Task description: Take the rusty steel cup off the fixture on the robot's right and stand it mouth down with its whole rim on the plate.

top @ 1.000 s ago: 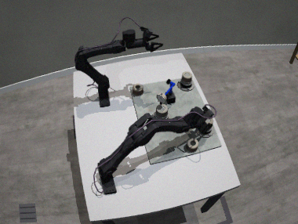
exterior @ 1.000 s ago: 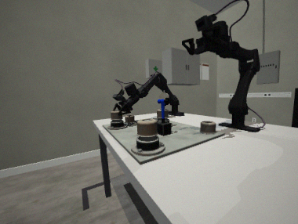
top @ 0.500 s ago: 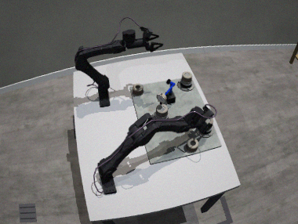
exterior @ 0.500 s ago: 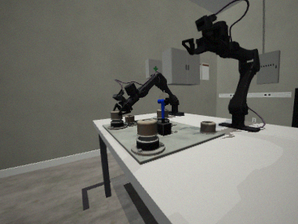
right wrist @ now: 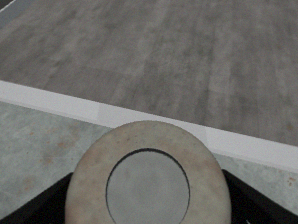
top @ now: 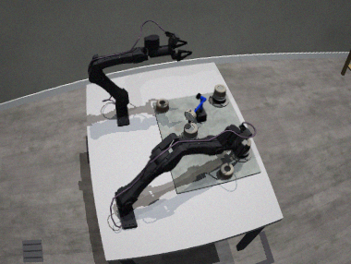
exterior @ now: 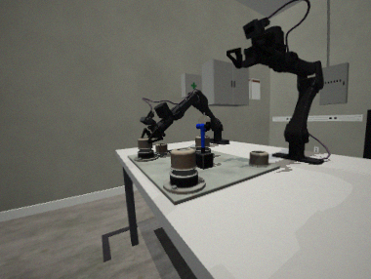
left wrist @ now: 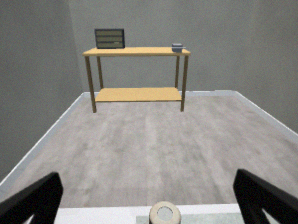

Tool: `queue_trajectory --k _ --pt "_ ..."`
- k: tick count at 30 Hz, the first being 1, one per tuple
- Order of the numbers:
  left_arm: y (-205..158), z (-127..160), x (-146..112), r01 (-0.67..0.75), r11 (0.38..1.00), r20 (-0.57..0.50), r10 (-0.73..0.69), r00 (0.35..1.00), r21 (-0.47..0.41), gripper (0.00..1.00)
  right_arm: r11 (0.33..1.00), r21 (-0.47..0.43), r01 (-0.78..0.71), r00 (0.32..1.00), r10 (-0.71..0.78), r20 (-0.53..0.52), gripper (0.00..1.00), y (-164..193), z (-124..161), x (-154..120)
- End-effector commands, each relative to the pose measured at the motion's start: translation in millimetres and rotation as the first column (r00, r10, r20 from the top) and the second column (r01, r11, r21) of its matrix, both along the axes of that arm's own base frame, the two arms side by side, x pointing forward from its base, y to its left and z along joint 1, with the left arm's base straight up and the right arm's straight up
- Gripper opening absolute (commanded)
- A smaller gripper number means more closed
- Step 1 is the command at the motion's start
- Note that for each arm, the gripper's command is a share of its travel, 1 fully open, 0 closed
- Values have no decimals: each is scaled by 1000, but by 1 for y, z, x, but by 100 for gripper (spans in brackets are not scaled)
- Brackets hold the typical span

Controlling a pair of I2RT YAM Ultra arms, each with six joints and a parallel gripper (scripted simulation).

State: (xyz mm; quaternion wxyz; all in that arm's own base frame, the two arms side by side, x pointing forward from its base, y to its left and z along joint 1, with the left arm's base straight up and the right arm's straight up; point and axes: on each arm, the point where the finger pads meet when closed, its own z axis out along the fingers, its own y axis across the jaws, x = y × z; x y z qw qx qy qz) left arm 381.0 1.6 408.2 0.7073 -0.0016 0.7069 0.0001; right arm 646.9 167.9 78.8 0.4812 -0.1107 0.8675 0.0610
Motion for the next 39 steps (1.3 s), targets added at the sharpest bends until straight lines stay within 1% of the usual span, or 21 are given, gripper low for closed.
queue_trajectory --k 1,7,13,16,17,20,28,32,33,35,36,39 --pt "-6 23 -5 19 1000 44 -18 999 -13 100 1000 19 -13 997 12 80 75 11 62 4" --pt "-6 23 -5 19 1000 44 -18 999 -13 100 1000 20 -3 997 1 75 75 10 71 4" --pt "-6 23 -5 19 1000 44 -18 999 -13 100 1000 24 -11 995 8 97 75 11 82 6" --pt "-6 23 -5 19 1000 44 -18 999 -13 100 1000 25 -7 995 4 100 75 8 80 9" --pt "-6 23 -5 19 1000 44 -18 999 -13 100 1000 27 -11 994 8 107 75 12 78 9" --pt "-6 23 -5 19 1000 44 -18 999 -13 100 1000 25 -11 995 8 101 75 13 68 11" --pt "-6 23 -5 19 1000 44 -18 999 -13 100 999 34 -12 991 7 133 75 12 91 9" --pt "-6 23 -5 19 1000 44 -18 999 -13 100 999 33 -12 992 7 130 75 12 89 9" --pt "-6 23 -5 19 1000 44 -18 999 -13 100 1000 30 -7 993 4 118 75 8 82 9" --pt "-6 23 -5 19 1000 44 -18 999 -13 100 1000 29 -11 993 8 115 75 12 79 9" --pt "-6 23 -5 19 1000 44 -18 999 -13 100 999 31 -11 993 8 121 75 12 83 9" --pt "-6 23 -5 19 1000 44 -18 999 -13 100 1000 23 -6 995 4 96 75 11 75 8"
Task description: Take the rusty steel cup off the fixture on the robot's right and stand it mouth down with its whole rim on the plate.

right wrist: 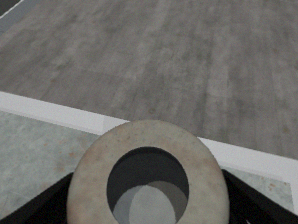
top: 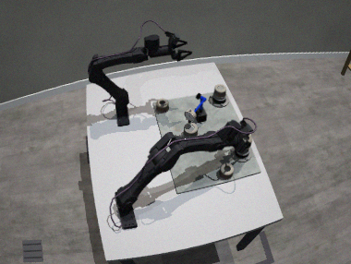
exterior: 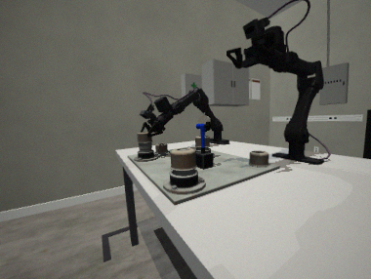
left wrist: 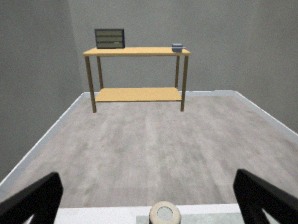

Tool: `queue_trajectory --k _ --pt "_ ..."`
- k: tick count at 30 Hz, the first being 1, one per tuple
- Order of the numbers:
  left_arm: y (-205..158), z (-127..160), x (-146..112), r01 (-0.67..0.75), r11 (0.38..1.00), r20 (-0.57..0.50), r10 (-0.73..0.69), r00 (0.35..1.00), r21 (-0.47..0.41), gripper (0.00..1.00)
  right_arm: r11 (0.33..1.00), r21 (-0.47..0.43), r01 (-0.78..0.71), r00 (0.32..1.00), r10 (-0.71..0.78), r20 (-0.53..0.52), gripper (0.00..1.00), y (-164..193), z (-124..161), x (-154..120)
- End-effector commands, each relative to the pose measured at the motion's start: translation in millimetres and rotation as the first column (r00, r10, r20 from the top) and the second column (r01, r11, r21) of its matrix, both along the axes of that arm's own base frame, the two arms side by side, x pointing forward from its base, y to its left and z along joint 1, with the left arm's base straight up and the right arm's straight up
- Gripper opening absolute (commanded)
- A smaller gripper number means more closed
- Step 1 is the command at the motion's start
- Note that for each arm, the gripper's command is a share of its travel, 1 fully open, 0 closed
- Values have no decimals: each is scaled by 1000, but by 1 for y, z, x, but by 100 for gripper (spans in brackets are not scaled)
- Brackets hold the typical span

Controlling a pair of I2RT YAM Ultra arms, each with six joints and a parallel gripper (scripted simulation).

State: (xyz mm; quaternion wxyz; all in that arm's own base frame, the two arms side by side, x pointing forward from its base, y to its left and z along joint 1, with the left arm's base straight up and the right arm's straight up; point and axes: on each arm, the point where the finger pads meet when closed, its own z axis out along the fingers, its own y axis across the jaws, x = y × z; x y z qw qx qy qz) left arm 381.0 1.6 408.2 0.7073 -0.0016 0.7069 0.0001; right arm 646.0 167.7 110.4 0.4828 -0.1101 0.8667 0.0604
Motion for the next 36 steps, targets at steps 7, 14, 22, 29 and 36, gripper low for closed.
queue_trajectory --k 7,14,22,29,36 --pt "-6 23 -5 19 1000 44 -18 999 -13 100 1000 14 -6 999 5 53 75 10 42 5" --pt "-6 23 -5 19 1000 44 -18 999 -13 100 1000 8 -8 1000 8 31 75 11 36 6" --pt "-6 23 -5 19 1000 44 -18 999 -13 100 1000 19 -7 998 5 69 75 11 68 7" --pt "-6 23 -5 19 1000 44 -18 999 -13 100 1000 19 -6 997 5 72 75 12 62 11" --pt "-6 23 -5 19 1000 44 -18 999 -13 100 1000 20 -6 997 5 73 75 11 74 7"
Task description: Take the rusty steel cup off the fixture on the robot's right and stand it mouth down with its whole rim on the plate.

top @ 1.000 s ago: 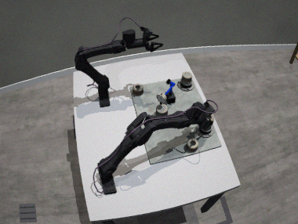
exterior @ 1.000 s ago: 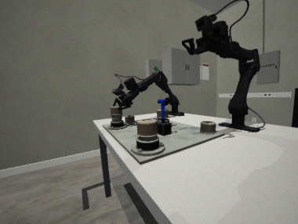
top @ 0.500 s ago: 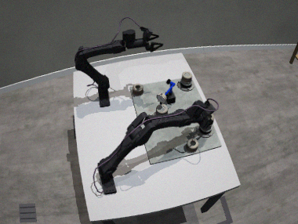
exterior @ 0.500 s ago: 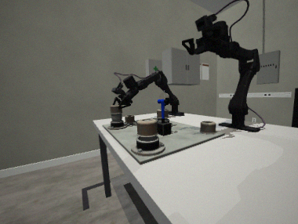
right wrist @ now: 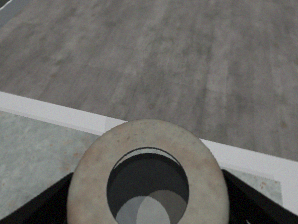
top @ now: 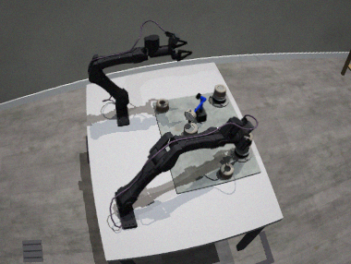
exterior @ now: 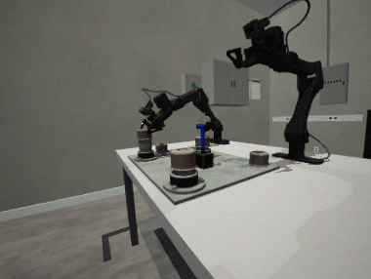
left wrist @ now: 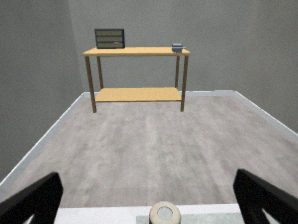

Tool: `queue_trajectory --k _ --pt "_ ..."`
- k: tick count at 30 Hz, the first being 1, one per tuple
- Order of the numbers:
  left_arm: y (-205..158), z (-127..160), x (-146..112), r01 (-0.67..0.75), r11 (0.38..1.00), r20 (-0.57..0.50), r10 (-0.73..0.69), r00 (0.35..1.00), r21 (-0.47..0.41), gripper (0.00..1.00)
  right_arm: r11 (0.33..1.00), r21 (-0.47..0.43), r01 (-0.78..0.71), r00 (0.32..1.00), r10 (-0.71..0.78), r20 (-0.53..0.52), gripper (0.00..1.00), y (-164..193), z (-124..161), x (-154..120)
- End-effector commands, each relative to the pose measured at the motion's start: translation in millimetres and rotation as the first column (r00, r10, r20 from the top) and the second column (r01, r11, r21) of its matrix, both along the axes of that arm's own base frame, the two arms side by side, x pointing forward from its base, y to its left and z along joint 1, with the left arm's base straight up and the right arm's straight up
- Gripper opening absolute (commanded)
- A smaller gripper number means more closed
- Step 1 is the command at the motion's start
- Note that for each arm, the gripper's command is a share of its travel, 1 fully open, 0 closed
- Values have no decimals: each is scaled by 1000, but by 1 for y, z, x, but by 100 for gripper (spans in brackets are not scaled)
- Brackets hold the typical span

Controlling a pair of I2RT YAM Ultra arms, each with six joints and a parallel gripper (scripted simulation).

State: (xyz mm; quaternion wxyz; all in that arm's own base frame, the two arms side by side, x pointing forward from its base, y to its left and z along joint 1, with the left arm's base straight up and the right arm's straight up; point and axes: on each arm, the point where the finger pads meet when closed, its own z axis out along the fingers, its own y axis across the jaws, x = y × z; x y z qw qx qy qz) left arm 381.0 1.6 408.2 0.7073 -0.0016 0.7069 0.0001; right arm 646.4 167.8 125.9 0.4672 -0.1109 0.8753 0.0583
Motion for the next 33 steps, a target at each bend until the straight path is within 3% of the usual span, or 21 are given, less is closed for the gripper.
queue_trajectory --k 1,9,13,19,33 --pt "-6 23 -5 19 1000 44 -18 999 -13 100 999 31 -8 993 4 116 75 11 62 7" --pt "-6 23 -5 19 1000 44 -18 999 -13 100 1000 24 -7 996 5 91 75 9 49 8" --pt "-6 23 -5 19 1000 44 -18 999 -13 100 1000 29 -8 994 5 111 75 11 66 6" --pt "-6 23 -5 19 1000 44 -18 999 -13 100 1000 25 -8 995 5 95 75 11 57 7" --pt "-6 23 -5 19 1000 44 -18 999 -13 100 999 31 -8 993 5 117 75 12 71 9"
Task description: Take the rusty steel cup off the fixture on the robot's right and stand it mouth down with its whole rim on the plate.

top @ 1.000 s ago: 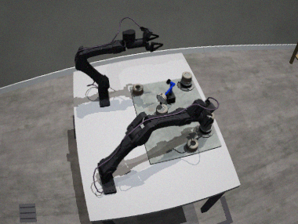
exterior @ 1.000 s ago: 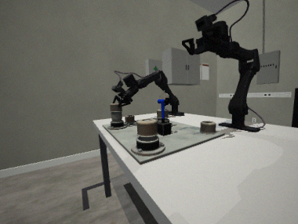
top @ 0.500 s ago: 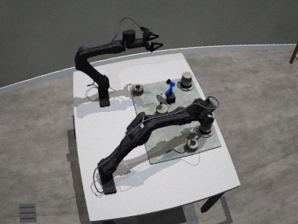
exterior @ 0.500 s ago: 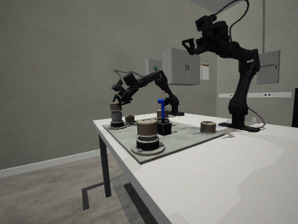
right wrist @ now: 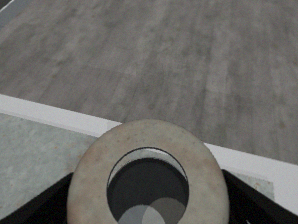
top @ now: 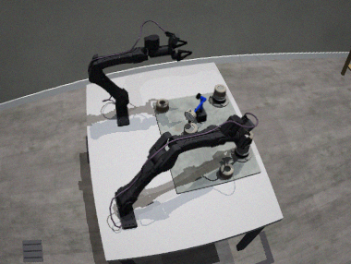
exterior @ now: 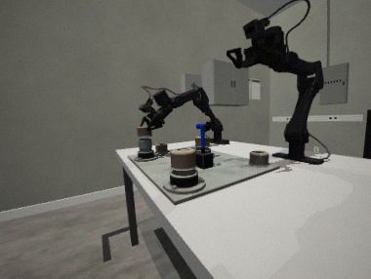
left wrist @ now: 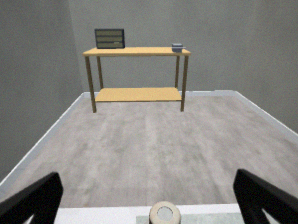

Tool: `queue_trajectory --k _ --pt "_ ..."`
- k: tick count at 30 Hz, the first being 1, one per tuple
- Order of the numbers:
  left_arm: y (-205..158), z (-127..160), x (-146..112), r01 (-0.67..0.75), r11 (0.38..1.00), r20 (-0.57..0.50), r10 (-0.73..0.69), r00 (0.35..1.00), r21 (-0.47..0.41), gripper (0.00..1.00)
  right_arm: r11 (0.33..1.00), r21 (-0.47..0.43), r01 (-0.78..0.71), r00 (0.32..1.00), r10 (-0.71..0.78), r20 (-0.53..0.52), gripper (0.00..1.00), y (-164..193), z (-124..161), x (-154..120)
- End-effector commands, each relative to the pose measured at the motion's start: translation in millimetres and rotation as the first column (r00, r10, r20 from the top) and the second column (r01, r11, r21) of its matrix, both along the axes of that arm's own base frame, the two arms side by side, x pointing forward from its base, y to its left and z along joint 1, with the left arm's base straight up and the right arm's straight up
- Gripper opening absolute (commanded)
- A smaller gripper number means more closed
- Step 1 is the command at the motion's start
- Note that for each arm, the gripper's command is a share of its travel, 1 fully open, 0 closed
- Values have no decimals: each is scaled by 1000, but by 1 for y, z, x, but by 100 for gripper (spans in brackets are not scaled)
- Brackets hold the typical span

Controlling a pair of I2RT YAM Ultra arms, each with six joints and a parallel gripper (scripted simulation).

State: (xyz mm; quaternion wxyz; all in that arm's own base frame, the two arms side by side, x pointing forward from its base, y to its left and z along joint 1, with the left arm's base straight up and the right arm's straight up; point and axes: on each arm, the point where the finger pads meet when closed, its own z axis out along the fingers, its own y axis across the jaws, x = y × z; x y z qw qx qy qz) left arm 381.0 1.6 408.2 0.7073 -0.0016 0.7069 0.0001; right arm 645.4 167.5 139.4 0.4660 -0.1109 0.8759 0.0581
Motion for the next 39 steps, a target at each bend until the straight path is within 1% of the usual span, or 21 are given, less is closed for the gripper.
queue_trajectory --k 1,2,4,7,10,12,21,22,24,26,31,33,35,39 --pt "-6 23 -5 19 1000 44 -18 999 -13 100 1000 27 -8 995 5 102 75 12 50 9" --pt "-6 23 -5 19 1000 44 -18 999 -13 100 1000 23 -8 996 6 87 75 11 43 9" --pt "-6 23 -5 19 1000 44 -18 999 -13 100 1000 22 -8 996 6 86 75 12 38 11" --pt "-6 23 -5 19 1000 44 -18 999 -13 100 999 31 -9 993 5 119 75 12 53 11" --pt "-6 23 -5 19 1000 44 -18 999 -13 100 999 33 -9 992 5 124 75 10 56 11" --pt "-6 23 -5 19 1000 44 -18 999 -13 100 999 38 -9 989 4 145 75 12 67 10" --pt "-6 23 -5 19 1000 44 -18 999 -13 100 1000 26 -8 995 5 98 75 10 33 2" --pt "-6 23 -5 19 1000 44 -18 999 -13 100 1000 25 -8 995 5 95 75 9 31 1" --pt "-6 23 -5 19 1000 44 -18 999 -13 100 1000 29 -8 994 5 109 75 10 41 2" --pt "-6 23 -5 19 1000 44 -18 999 -13 100 1000 29 -8 994 5 109 75 10 41 2" --pt "-6 23 -5 19 1000 44 -18 999 -13 100 1000 22 -7 996 5 85 75 11 35 7" --pt "-6 23 -5 19 1000 44 -18 999 -13 100 1000 16 -7 998 6 62 75 11 27 7" --pt "-6 23 -5 19 1000 44 -18 999 -13 100 1000 19 -7 998 6 70 75 11 34 7" --pt "-6 23 -5 19 1000 44 -18 999 -13 100 999 35 -12 991 7 131 75 12 62 9"
